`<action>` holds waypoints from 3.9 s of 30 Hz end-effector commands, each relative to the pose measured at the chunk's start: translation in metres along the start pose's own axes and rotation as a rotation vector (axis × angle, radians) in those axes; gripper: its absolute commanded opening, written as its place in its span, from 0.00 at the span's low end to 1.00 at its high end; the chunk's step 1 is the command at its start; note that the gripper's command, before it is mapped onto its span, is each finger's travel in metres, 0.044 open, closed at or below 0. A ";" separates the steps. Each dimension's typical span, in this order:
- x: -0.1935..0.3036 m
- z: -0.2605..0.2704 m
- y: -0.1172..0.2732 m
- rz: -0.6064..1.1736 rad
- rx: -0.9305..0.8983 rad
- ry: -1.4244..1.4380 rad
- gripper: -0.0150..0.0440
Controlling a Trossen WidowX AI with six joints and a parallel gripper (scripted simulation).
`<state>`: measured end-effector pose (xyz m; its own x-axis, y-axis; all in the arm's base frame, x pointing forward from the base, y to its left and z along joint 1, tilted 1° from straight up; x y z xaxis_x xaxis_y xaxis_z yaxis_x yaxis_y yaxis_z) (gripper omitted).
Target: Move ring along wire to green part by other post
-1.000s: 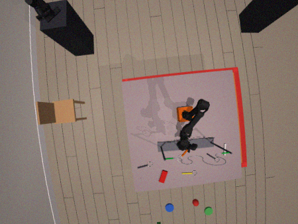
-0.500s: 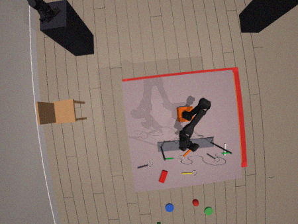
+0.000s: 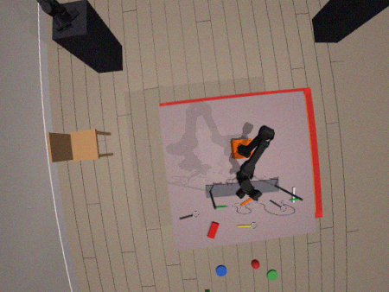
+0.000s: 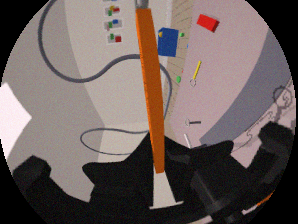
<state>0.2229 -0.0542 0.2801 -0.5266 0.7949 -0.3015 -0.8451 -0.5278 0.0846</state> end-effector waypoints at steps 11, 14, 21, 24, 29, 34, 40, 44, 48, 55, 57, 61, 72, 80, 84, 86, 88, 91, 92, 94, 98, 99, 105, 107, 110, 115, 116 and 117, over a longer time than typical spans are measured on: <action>-0.009 0.034 0.000 -0.055 -0.125 -0.235 0.00; -0.013 0.041 0.002 -0.057 -0.150 -0.282 0.00; -0.021 0.053 0.006 -0.060 -0.191 -0.365 0.00; -0.024 0.057 0.008 -0.060 -0.199 -0.387 0.00; -0.028 0.061 0.009 -0.057 -0.194 -0.389 0.00; -0.030 0.063 0.010 -0.052 -0.170 -0.358 0.00; -0.030 0.063 0.010 -0.045 -0.125 -0.293 0.00; -0.029 0.062 0.010 -0.040 -0.089 -0.239 0.00; -0.029 0.060 0.011 -0.016 -0.052 -0.175 0.00; -0.031 0.055 0.018 0.049 0.004 -0.068 0.00; -0.031 0.054 0.018 0.057 0.024 -0.036 0.00; -0.030 0.053 0.018 0.064 0.060 0.017 0.00; -0.027 0.047 0.018 0.078 0.199 0.218 0.00; -0.026 0.041 0.017 0.087 0.303 0.370 0.00; -0.026 0.038 0.017 0.092 0.367 0.466 0.00; -0.026 0.037 0.018 0.094 0.394 0.507 0.00; -0.026 0.035 0.018 0.096 0.421 0.548 0.00; -0.026 0.033 0.018 0.099 0.462 0.610 0.00; -0.026 0.032 0.018 0.099 0.475 0.630 0.00; -0.026 0.031 0.018 0.101 0.502 0.671 0.00; -0.027 0.028 0.019 0.104 0.556 0.754 0.00; -0.027 0.027 0.019 0.104 0.569 0.774 0.00; -0.029 0.023 0.021 0.108 0.649 0.898 0.00; -0.029 0.022 0.021 0.109 0.676 0.940 0.00; -0.030 0.020 0.022 0.111 0.715 1.002 0.00; -0.032 0.017 0.024 0.113 0.781 1.106 0.00; -0.033 0.016 0.024 0.114 0.794 1.127 0.00; -0.033 0.016 0.024 0.114 0.807 1.147 0.00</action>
<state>0.2189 -0.0872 0.3071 -0.5635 -0.0765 -0.8225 -0.8255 0.0159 0.5641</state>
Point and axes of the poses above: the point midway between the two fingers, 35 mm back from their tips, its own y axis back along the fingers, its own z axis across the jaws, x = y × z, the point moved 8 cm from there along y, back along the fingers, and after that the axes turned 12 degrees about y, right-handed, at the moved point
